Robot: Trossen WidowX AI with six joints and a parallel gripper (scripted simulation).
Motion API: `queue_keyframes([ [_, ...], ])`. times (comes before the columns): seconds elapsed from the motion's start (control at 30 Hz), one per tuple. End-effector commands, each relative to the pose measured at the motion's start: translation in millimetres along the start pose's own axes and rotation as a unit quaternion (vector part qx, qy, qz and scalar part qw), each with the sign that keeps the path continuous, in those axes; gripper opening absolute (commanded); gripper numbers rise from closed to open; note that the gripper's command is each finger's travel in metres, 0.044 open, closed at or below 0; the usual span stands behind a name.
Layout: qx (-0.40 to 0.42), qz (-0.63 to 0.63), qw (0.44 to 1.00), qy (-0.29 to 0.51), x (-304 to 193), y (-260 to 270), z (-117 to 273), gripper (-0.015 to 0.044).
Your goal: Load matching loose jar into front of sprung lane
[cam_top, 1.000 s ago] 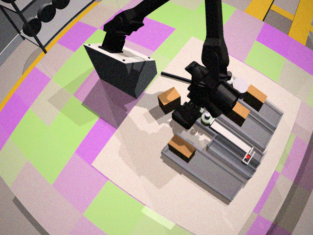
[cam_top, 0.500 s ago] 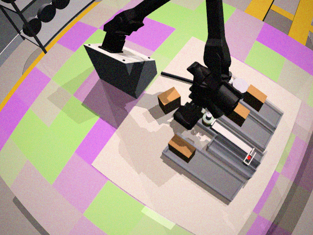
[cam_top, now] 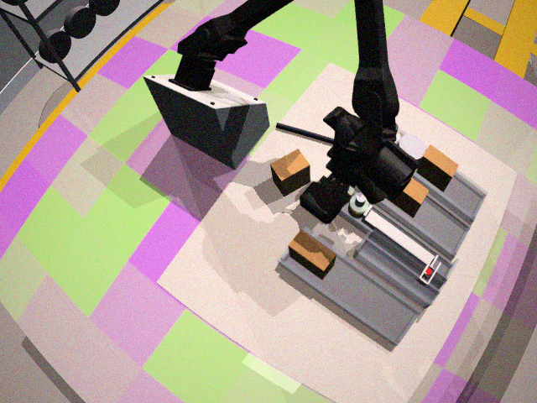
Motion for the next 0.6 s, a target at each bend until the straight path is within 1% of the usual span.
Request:
queue_keyframes([
  [0.0,-0.002,0.009,1.0,-0.013,7.4,-1.4,5.0,0.0],
  [0.57,-0.002,0.009,1.0,-0.013,7.1,-3.1,4.0,0.0],
])
Point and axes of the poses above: the point midway between the two fingers, 35 mm back from their tips, its own z axis back along the fingers, its own y axis across the jaws, x = y × z, the point moved 7 cm from there along z, back along the fingers, and after that the axes turned 12 degrees about z, right-handed, at the moved point
